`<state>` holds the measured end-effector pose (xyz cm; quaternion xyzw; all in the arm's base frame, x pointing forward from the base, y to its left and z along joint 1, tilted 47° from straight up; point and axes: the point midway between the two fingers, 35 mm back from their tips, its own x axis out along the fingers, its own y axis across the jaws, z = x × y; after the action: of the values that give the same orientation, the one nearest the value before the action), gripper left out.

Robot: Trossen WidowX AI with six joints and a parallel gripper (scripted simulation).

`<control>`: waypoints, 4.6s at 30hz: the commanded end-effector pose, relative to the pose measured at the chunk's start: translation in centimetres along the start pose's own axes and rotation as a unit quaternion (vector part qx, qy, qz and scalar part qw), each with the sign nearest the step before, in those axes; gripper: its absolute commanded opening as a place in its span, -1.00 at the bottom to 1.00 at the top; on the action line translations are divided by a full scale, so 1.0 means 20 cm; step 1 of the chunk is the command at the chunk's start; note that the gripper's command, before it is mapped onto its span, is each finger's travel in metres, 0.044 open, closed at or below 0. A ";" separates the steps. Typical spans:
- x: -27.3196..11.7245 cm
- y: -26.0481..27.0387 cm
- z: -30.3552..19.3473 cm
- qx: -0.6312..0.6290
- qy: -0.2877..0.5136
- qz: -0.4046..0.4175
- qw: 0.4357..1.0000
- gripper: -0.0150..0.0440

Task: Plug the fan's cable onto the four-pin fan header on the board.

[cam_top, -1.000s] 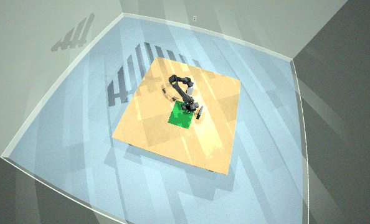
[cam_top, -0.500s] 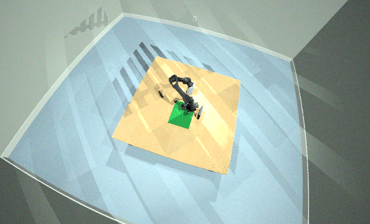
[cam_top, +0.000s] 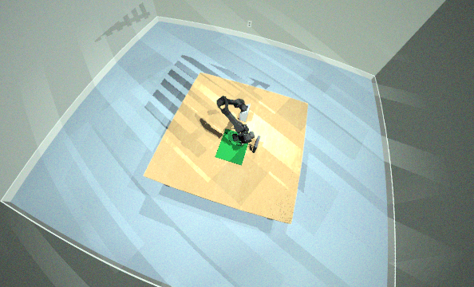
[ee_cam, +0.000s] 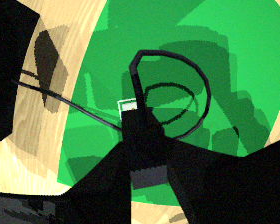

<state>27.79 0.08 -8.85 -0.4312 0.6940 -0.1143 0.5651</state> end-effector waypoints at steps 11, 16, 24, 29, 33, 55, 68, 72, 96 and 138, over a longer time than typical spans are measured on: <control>-0.01 -0.01 0.02 0.003 -0.002 0.000 1.000 -0.49; -0.01 -0.01 0.01 0.001 -0.002 0.000 1.000 -0.49; -0.01 0.00 0.00 -0.003 -0.002 0.000 1.000 -0.49; -0.01 0.00 -0.01 -0.006 -0.002 0.000 1.000 -0.49; -0.01 0.00 -0.01 -0.009 -0.002 0.000 1.000 -0.49; 0.00 0.01 -0.03 -0.018 -0.002 0.000 1.000 -0.49; 0.01 0.01 -0.02 -0.009 -0.002 0.000 1.000 -0.49; 0.01 0.00 -0.01 -0.007 -0.002 0.000 1.000 -0.49; 0.00 -0.01 0.01 0.005 -0.002 0.000 1.000 -0.49; 0.01 0.01 -0.03 -0.014 -0.002 0.000 1.000 -0.49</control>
<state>27.41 0.02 -8.79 -0.4371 0.6933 -0.1069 0.5629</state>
